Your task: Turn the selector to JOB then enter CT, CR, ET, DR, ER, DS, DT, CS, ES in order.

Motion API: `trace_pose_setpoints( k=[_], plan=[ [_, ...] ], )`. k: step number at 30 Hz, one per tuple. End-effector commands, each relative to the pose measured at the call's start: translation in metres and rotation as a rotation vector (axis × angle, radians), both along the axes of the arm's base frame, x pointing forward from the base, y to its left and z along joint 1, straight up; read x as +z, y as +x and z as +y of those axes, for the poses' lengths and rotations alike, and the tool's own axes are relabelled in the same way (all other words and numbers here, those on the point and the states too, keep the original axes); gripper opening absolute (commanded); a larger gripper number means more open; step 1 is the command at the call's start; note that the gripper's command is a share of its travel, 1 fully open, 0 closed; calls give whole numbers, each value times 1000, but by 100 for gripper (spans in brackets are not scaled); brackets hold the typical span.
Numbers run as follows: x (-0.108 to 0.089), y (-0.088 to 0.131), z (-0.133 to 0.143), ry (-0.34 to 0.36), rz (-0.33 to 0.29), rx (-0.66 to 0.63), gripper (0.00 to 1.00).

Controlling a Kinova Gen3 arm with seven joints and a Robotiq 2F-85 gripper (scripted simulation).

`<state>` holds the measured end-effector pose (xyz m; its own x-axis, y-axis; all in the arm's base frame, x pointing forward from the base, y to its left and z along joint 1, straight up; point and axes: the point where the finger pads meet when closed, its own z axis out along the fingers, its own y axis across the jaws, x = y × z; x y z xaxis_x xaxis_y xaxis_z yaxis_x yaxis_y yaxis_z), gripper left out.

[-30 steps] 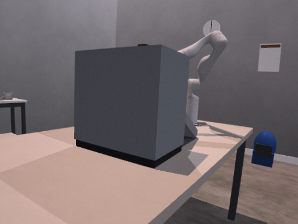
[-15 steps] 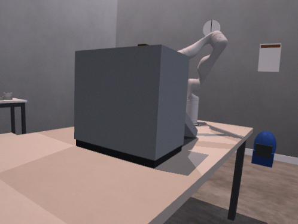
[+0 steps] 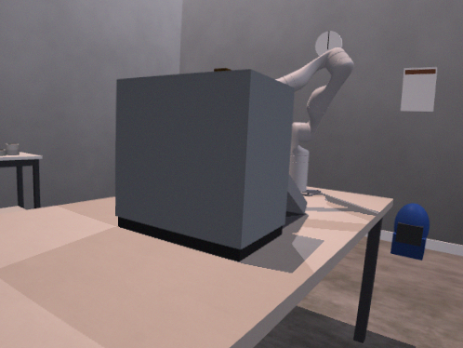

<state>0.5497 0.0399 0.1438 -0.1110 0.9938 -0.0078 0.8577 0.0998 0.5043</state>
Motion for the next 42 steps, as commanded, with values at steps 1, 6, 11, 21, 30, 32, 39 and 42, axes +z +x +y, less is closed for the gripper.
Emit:
trace_pose_setpoints(
  k=[1, 6, 11, 21, 30, 32, 39, 42],
  plan=[
    [-1, 2, -1, -4, -3, 4, 10],
    [-1, 2, -1, -3, -3, 3, 10],
    [-1, 2, -1, -3, -3, 3, 10],
    [-1, 2, -1, -3, -3, 3, 10],
    [-1, 2, -1, -3, -3, 3, 10],
    [-1, 2, -1, -3, -2, 1, 10],
    [3, -3, -2, 1, 1, -7, 10],
    [7, -5, -2, 1, 1, -7, 10]
  ],
)
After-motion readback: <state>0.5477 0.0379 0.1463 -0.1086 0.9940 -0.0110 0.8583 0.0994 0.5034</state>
